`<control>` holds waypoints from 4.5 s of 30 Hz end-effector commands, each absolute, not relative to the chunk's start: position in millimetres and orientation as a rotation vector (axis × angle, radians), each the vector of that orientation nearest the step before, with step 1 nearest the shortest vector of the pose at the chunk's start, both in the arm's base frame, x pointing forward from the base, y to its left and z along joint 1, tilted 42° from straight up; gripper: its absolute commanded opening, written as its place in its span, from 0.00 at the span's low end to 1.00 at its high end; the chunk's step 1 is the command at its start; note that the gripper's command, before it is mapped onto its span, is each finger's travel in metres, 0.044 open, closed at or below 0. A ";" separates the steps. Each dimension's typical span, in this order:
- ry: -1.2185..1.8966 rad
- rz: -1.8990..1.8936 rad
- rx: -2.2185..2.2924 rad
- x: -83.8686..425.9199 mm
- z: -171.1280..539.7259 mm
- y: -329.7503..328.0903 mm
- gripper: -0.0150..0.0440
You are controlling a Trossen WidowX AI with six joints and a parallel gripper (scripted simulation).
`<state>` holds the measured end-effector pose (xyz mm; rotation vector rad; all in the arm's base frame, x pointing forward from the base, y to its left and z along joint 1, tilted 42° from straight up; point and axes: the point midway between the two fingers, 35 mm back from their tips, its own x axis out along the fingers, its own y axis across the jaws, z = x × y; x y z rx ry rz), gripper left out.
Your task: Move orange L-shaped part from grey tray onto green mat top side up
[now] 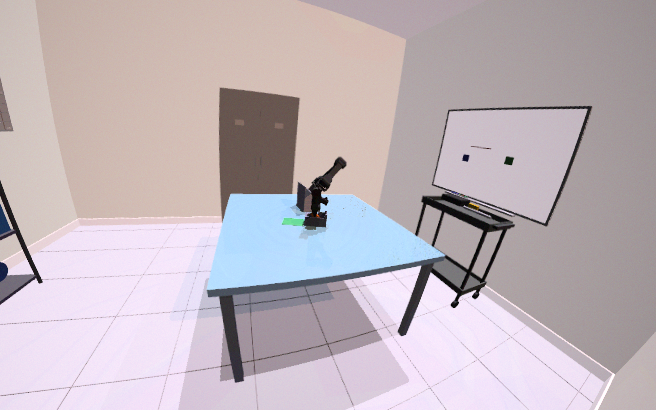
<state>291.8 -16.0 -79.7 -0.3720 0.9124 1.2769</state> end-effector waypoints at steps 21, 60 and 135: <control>0.911 1.277 -0.373 292.2 -78.6 -16.8 0.25; 0.915 1.276 -0.366 290.5 -34.2 -56.1 0.25; 0.925 1.272 -0.373 212.2 -127.2 -173.6 0.25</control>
